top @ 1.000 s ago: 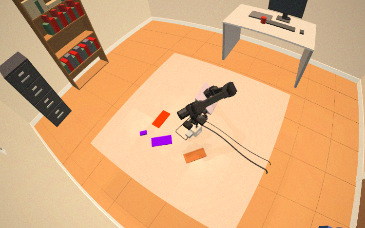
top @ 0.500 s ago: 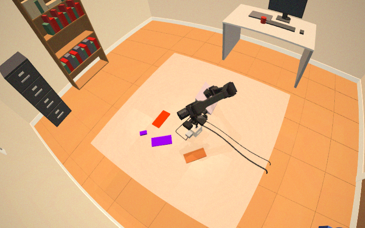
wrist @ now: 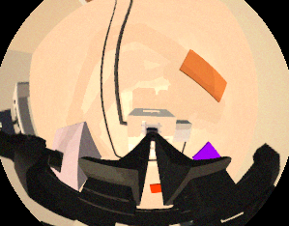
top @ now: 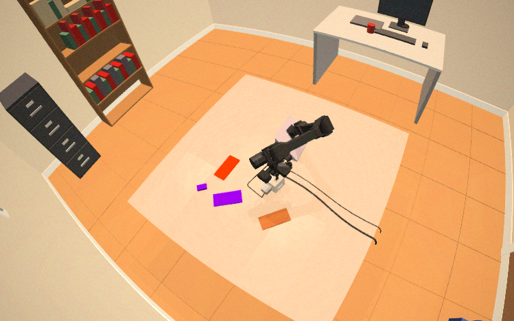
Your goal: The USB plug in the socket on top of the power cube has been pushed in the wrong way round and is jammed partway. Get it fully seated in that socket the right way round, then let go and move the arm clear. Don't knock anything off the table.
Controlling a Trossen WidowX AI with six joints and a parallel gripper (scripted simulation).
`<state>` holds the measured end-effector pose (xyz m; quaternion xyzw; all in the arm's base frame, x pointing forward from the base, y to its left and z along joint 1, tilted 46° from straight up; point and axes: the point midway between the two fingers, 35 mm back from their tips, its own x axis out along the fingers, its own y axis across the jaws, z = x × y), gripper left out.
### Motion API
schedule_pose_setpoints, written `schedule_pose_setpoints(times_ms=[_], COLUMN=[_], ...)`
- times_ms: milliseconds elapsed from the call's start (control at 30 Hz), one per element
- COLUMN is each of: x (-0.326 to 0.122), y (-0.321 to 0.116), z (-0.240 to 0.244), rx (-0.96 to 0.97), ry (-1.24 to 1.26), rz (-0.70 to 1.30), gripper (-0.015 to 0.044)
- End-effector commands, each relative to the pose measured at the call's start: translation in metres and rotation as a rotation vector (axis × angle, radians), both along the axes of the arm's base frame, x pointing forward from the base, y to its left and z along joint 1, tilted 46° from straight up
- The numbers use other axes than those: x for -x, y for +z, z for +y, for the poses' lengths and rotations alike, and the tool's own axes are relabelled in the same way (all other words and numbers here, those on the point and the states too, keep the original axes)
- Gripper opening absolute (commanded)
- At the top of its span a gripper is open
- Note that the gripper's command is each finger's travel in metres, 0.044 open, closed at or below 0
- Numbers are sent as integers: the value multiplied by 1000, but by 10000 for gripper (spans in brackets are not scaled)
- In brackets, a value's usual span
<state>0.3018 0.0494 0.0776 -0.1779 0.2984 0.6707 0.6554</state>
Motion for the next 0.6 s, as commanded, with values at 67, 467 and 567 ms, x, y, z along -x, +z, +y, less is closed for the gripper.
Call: schedule_pose_setpoints(times_ms=[67,467,567], x=[0,0,0], y=[0,-1,-1], z=[1,2,2], rx=[-2,-2,-2], ry=[-4,-4,-4], rz=[1,1,1], gripper=[0,0,0])
